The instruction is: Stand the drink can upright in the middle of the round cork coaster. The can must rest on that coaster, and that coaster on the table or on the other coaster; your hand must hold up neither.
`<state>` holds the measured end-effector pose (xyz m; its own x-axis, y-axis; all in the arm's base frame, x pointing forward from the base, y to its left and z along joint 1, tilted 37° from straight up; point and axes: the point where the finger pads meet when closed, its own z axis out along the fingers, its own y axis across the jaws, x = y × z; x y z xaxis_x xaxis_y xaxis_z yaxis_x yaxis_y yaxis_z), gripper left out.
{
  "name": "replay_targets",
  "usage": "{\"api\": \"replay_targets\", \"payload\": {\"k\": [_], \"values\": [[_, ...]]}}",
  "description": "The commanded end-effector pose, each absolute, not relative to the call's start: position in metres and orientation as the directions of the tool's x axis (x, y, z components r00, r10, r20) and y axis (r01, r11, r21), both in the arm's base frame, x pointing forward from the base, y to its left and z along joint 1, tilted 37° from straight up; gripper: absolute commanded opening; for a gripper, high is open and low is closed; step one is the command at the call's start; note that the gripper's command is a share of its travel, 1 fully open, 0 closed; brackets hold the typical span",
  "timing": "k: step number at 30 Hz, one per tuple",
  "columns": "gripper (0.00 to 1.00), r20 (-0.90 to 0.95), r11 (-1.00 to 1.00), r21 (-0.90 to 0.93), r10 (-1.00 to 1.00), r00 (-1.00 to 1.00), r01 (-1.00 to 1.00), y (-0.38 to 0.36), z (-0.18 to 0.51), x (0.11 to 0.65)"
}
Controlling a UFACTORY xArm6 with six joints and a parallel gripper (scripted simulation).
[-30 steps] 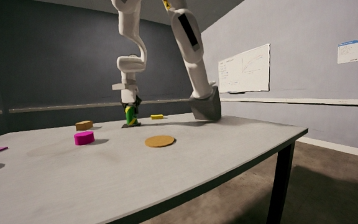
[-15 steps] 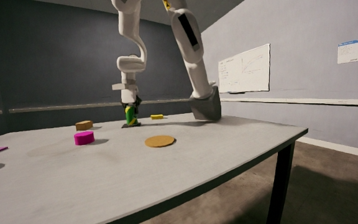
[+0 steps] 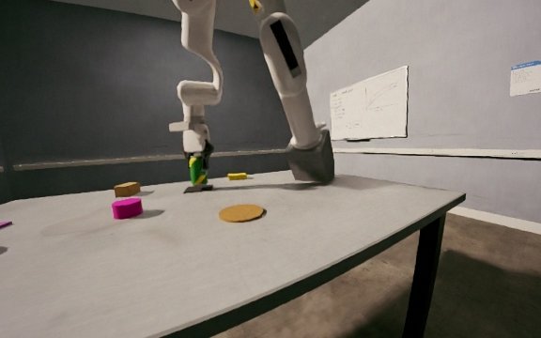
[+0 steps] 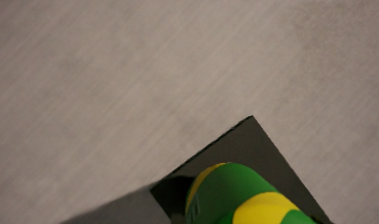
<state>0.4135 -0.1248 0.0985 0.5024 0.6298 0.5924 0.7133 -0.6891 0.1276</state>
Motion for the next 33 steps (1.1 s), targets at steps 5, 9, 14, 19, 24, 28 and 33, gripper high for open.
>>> {"api": "replay_targets", "payload": {"k": [5,9,14,19,24,28,33], "values": [[0.00,0.594,-0.690,0.133,0.630,0.500,0.712,-0.146,0.145,0.387],[0.00,0.593,-0.690,0.132,0.631,0.501,0.712,-0.151,0.157,0.380],[0.00,0.591,-0.690,0.132,0.631,0.503,0.712,-0.155,0.165,0.373],[0.00,0.590,-0.690,0.131,0.631,0.504,0.711,-0.156,0.167,0.372],[0.00,0.590,-0.690,0.131,0.631,0.504,0.712,-0.155,0.167,0.372],[0.00,0.589,-0.690,0.131,0.631,0.504,0.712,-0.155,0.167,0.372],[0.00,0.587,-0.689,0.128,0.633,0.505,0.714,-0.152,0.168,0.372]]}}
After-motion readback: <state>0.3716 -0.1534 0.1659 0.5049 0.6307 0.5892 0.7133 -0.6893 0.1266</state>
